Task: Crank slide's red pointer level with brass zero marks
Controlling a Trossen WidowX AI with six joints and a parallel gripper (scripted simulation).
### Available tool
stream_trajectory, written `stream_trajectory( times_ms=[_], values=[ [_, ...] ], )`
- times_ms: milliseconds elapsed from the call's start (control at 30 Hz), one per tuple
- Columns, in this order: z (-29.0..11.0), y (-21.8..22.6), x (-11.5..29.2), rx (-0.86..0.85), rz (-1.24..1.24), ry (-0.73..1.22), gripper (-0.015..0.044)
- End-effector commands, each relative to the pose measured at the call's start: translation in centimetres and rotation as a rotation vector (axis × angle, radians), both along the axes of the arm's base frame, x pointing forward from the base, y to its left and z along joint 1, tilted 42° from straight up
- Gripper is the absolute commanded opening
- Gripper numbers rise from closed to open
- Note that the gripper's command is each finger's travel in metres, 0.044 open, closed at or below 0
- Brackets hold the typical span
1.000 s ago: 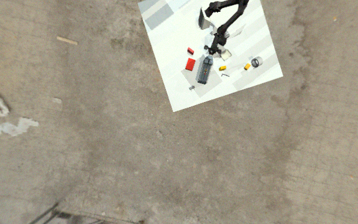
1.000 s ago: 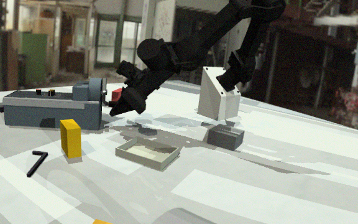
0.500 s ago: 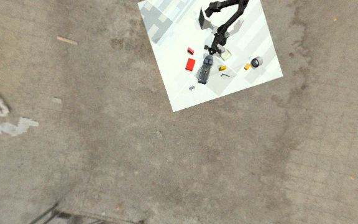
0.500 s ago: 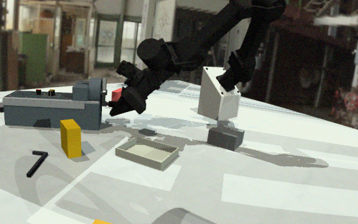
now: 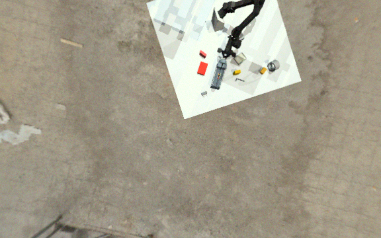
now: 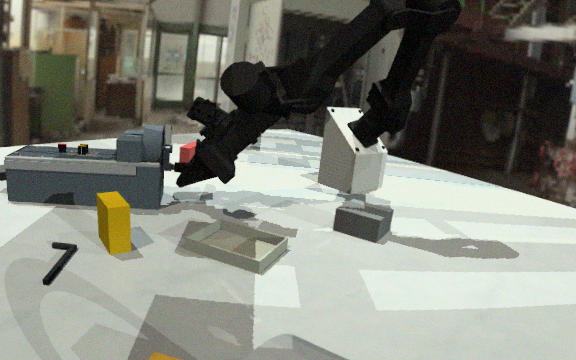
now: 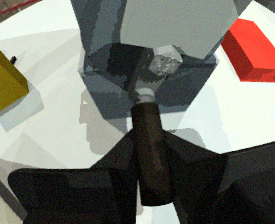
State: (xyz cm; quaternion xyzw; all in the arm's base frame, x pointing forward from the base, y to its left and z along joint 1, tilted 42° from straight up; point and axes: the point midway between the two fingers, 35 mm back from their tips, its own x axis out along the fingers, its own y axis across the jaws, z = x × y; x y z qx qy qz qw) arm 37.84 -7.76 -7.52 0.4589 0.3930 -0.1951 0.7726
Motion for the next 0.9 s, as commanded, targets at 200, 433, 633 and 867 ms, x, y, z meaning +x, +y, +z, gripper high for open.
stream_trajectory(
  times_ms=[200, 433, 633, 867],
  values=[
    [0.78, 0.29, 0.57, 0.004, 0.009, -0.021, 0.0],
    [0.87, 0.3, 0.6, 0.004, 0.009, -0.021, 0.0],
    [0.96, 0.31, 0.64, 0.004, 0.009, -0.021, 0.0],
    [1.08, 0.31, 0.68, 0.004, 0.009, -0.021, 0.0]
  ],
)
